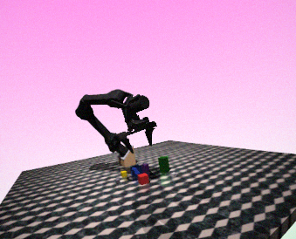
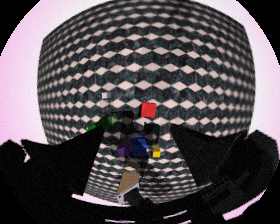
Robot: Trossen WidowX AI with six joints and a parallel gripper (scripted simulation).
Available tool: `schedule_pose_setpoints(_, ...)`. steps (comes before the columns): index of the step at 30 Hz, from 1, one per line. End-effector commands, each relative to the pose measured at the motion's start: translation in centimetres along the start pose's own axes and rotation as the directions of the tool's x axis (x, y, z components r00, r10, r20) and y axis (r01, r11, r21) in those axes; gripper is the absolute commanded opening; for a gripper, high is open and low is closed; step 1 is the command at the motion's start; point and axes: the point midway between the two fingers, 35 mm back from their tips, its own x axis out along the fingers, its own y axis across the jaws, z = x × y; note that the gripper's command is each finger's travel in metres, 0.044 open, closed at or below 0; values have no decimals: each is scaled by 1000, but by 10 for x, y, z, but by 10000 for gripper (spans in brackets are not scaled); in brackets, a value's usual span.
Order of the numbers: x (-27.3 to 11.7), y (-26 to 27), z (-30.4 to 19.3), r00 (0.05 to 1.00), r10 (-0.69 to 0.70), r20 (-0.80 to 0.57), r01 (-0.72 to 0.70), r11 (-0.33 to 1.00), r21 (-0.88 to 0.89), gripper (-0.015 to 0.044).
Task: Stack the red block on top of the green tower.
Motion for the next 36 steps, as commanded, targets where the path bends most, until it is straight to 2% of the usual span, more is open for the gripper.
schedule_pose_setpoints(1, 22, -11, 7, 993, -92, -76, 97, 994, 54, 440)
schedule_pose_setpoints(6, 41, -20, 8, 978, -162, -135, 174, 981, 83, 440)
schedule_pose_setpoints(14, 43, -20, 7, 978, -162, -135, 174, 981, 83, 440)
schedule_pose_setpoints(23, 89, -27, -4, 977, -164, -134, 176, 981, 83, 440)
schedule_pose_setpoints(36, 100, -29, -3, 977, -164, -134, 176, 981, 83, 440)
